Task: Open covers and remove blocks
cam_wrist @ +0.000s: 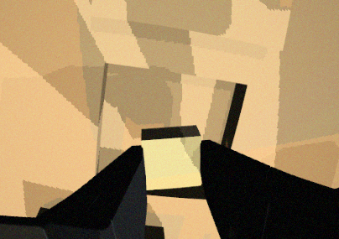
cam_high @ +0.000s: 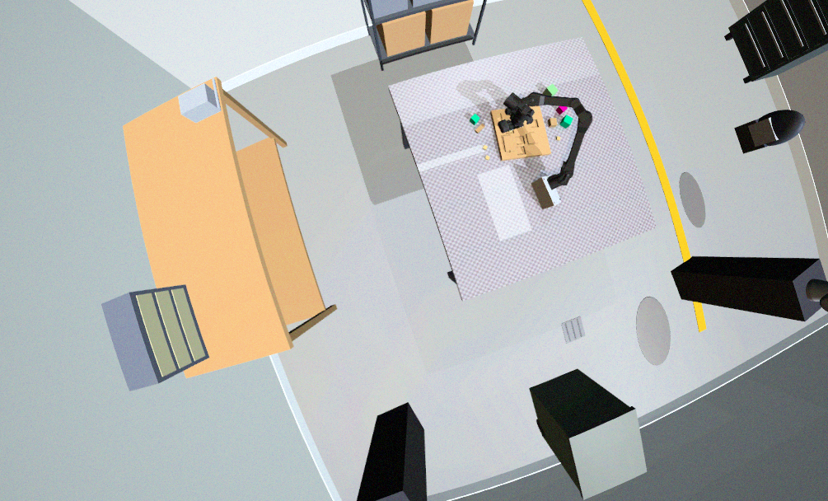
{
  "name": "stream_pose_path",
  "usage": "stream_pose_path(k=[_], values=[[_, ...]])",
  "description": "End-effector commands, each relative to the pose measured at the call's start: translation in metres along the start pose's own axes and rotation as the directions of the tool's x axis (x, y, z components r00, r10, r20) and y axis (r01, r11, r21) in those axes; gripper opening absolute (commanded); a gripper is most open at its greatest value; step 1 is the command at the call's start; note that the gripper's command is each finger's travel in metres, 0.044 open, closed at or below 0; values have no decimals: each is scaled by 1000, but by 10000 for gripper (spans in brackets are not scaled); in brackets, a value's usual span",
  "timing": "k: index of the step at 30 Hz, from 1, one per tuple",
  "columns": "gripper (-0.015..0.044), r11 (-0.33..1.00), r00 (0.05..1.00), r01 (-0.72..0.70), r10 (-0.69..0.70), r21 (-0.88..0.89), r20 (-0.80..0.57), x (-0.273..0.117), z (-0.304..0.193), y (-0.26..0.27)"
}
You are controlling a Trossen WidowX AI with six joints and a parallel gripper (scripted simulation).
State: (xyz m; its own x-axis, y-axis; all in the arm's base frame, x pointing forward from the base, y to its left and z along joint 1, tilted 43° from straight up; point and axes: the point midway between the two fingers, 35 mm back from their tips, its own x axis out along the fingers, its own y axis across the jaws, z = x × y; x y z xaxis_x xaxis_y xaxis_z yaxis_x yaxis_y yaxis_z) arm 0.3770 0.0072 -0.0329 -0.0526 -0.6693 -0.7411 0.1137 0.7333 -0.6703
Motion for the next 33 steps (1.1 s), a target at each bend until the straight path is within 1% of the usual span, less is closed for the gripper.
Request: stream_pose_path(k=[1,25,33], values=[[80,1000,1000,-9,9,9,7,-9,3,2],[80,1000,1000,-6,6,3,7,-38,1,2],[80,1000,1000,-7,7,3,7,-58,1,2]])
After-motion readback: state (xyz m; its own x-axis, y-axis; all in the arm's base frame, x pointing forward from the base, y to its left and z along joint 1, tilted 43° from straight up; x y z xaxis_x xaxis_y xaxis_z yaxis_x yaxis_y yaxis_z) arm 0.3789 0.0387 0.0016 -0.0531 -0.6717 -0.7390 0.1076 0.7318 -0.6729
